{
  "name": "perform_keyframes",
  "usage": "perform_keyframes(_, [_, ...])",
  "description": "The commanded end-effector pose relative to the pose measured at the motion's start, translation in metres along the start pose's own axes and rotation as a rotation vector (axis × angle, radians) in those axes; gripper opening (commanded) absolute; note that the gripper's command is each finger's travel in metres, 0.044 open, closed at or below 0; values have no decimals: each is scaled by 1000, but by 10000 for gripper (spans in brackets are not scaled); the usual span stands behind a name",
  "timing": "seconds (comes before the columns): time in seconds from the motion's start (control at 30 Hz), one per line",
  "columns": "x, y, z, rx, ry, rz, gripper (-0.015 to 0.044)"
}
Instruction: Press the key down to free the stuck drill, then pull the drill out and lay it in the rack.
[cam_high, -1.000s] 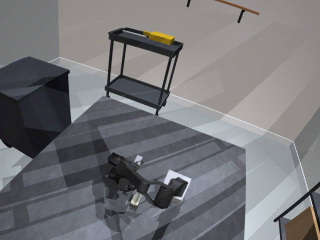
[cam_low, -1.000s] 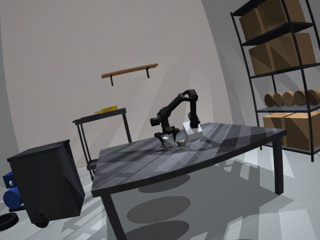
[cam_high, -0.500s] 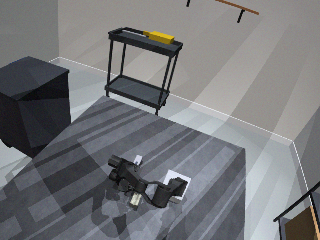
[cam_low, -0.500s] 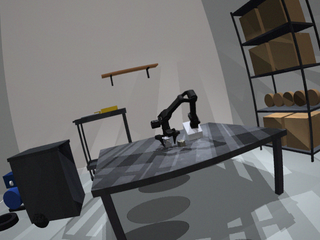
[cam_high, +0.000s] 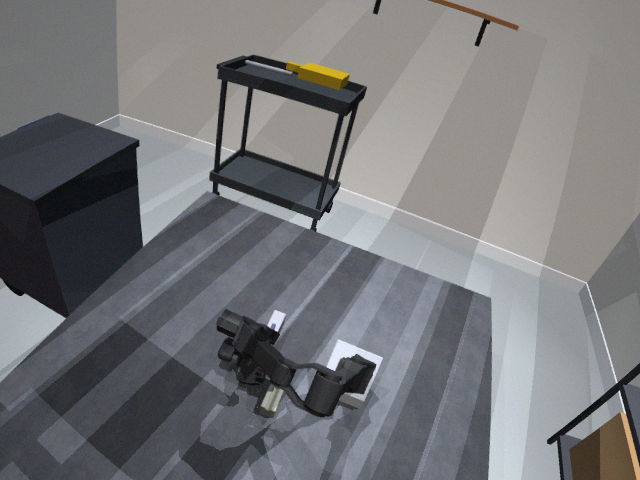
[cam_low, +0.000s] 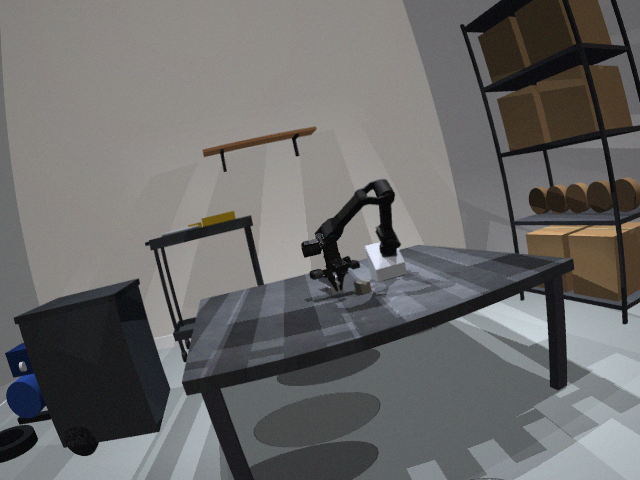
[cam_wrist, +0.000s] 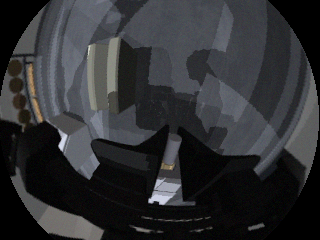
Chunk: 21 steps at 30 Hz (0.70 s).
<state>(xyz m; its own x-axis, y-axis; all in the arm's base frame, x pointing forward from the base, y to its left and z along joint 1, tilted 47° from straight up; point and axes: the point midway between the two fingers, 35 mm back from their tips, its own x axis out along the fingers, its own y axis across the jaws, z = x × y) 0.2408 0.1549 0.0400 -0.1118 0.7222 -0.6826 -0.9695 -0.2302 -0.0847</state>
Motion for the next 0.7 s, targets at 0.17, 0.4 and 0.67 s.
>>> perform_keyframes(0.17, [0,0,1,1,-1,1,0])
perform_keyframes(0.4, [0,1,8,6,-6,4,0])
perform_keyframes(0.67, [0,1,19,6,-6,4,0])
